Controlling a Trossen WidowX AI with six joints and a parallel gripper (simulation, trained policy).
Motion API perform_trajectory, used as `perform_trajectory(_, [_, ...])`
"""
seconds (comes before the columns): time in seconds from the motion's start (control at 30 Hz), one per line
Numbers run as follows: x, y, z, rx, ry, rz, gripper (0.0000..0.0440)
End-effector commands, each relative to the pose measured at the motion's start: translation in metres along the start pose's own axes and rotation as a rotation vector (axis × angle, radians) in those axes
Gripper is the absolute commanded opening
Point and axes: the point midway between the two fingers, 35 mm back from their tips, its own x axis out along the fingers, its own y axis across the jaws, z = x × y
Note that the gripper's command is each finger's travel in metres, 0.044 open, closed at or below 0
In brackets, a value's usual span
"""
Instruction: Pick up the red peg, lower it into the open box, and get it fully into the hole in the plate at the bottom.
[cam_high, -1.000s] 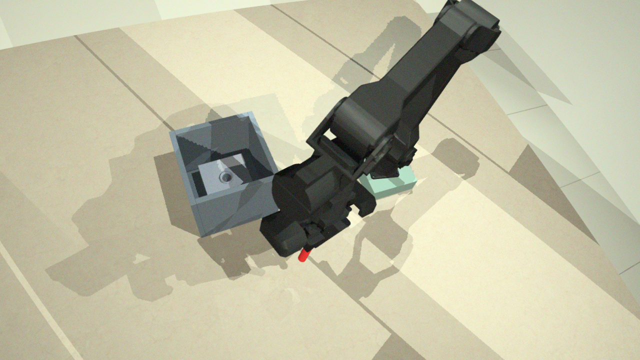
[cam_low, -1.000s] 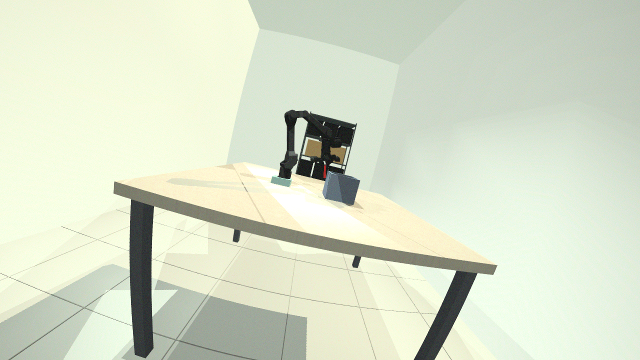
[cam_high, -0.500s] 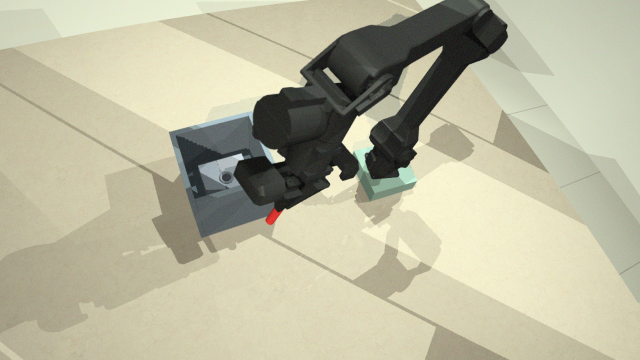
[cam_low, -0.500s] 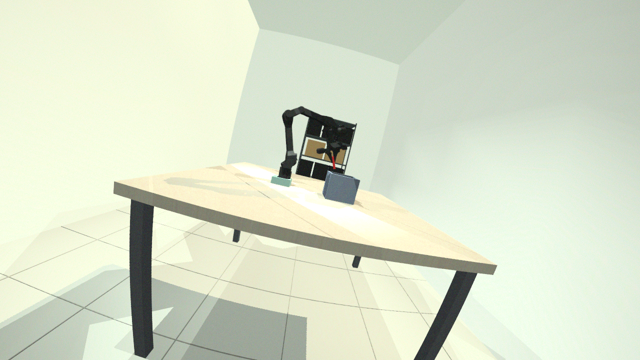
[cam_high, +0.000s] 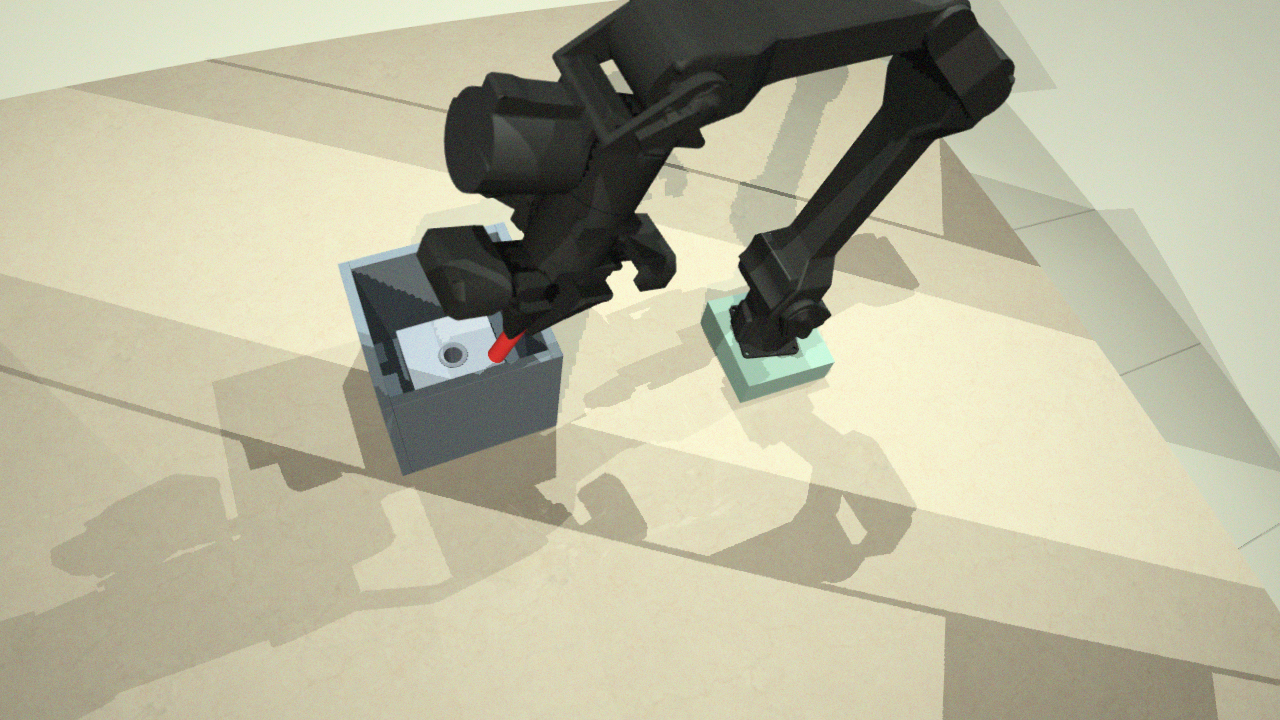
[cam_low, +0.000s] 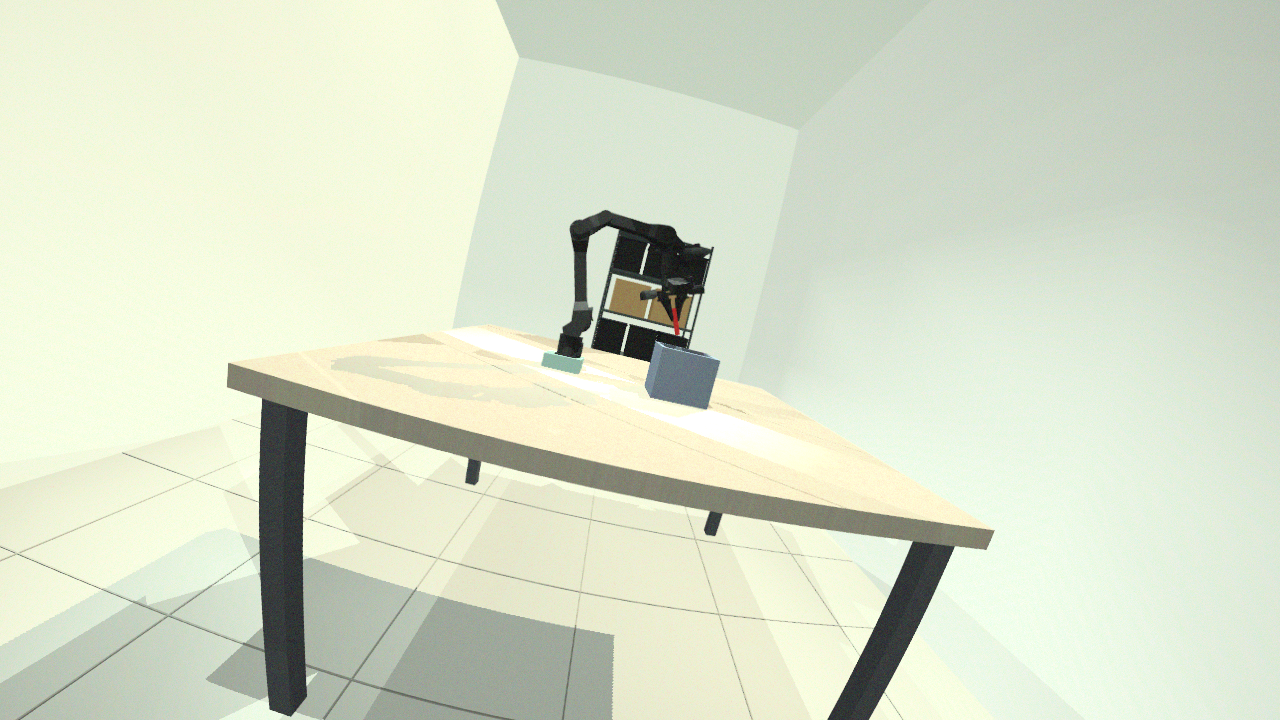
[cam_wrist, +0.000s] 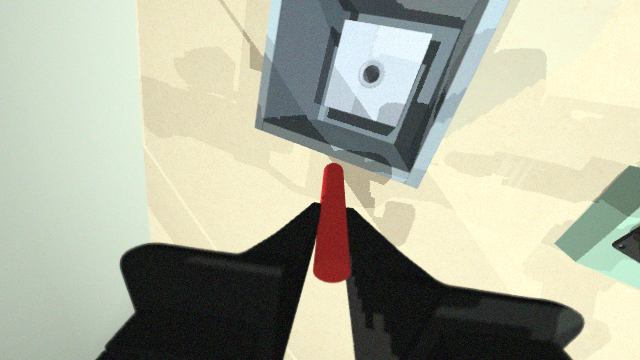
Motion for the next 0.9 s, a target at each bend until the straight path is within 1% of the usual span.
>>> perform_trajectory(0.0, [0.002,0.0,0.014,0.01,-0.018,-0.027,0.0])
perform_trajectory(0.53, [0.026,-0.003,0.058,0.052,-0.015,-0.134,0.0])
perform_trajectory(0.87, [0.054,-0.008,0.076,0.057,0.012,-0.187,0.0001])
